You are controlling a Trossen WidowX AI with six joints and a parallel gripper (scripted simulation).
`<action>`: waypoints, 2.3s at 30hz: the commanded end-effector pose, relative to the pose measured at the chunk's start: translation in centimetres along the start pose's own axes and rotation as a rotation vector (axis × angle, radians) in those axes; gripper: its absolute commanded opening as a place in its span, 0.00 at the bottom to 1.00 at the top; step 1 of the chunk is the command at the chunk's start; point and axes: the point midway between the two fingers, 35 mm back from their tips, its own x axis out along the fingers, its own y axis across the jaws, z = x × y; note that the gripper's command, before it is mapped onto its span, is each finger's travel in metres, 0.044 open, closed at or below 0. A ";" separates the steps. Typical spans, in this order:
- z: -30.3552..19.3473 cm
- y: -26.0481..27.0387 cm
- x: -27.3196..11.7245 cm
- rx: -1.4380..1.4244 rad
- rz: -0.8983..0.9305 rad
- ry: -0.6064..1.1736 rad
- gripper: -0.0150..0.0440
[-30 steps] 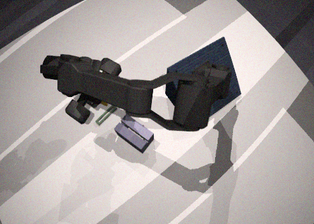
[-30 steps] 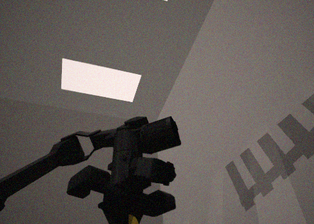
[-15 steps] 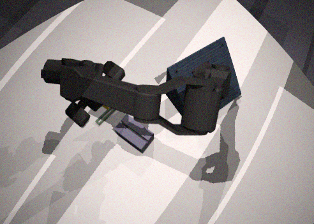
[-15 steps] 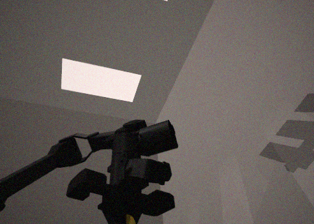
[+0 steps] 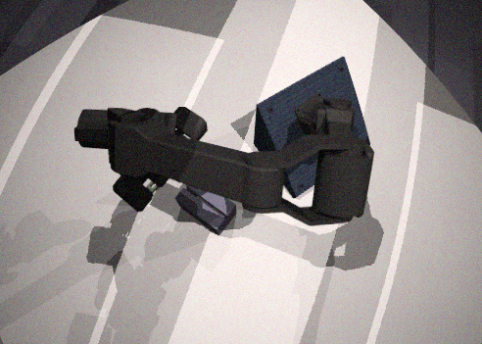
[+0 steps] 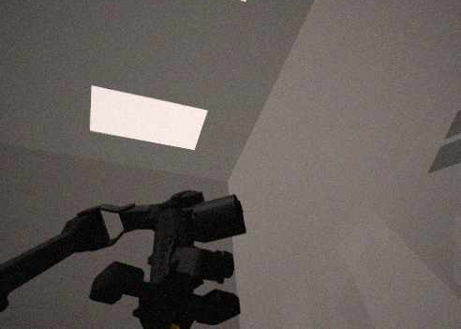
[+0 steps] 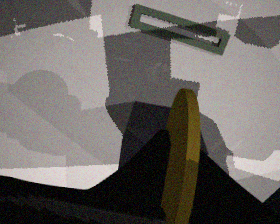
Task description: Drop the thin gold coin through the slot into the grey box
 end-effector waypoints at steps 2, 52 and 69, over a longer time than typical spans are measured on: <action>-1.4 0.0 0.1 0.008 0.002 0.006 0.25; -7.8 -0.3 0.6 0.018 0.001 0.008 0.25; -7.6 -0.4 0.5 0.015 0.000 0.003 0.25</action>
